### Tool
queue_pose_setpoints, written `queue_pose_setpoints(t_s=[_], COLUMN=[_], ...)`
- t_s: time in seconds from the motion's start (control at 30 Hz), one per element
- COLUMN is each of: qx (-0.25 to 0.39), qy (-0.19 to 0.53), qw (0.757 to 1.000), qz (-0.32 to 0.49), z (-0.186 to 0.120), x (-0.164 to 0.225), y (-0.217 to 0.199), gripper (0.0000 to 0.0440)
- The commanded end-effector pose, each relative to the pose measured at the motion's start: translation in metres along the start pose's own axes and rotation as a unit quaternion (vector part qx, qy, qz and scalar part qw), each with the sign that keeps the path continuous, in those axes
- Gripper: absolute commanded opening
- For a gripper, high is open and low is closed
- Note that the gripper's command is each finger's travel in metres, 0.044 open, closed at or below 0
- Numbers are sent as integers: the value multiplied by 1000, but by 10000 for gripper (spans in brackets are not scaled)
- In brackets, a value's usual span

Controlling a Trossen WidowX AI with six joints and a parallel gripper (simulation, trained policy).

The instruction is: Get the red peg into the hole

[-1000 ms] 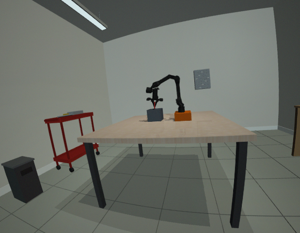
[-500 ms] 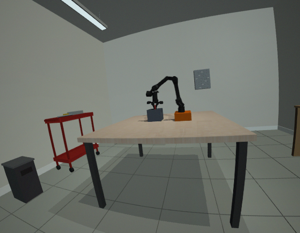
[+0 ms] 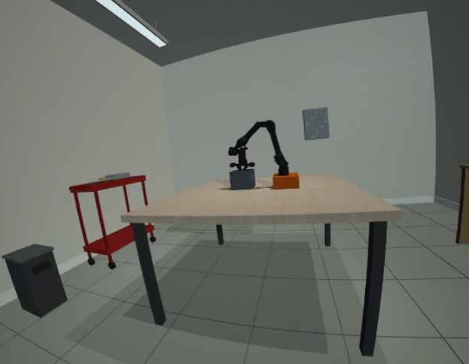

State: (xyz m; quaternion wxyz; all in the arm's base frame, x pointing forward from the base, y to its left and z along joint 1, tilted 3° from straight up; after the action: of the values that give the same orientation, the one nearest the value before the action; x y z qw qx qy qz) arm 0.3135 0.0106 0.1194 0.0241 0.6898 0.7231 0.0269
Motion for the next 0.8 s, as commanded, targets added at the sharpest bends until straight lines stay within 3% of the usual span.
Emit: queue_pose_setpoints(t_s=[0.0, 0.1, 0.3, 0.77], qx=[6, 11, 24, 54], qy=[-2, -5, -4, 59], qw=[1000, 1000, 1000, 997], qz=[-6, -11, -20, 0], z=[7, 12, 21, 13], x=[-1, -2, -1, 12], y=[-1, 1, 1, -2], gripper=[0, 15, 94, 62])
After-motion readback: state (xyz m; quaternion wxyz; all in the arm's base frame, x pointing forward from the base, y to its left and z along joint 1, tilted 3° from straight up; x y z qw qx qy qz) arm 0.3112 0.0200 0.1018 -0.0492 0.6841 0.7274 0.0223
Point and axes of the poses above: the point midway between the two fingers, 35 mm back from their tips, its own z axis out along the fingers, its own y axis across the jaws, x = y × z, the point moved 8 cm from there along -z, back along the fingers, and after that the axes turned 12 degrees about z, right-handed, at the moved point
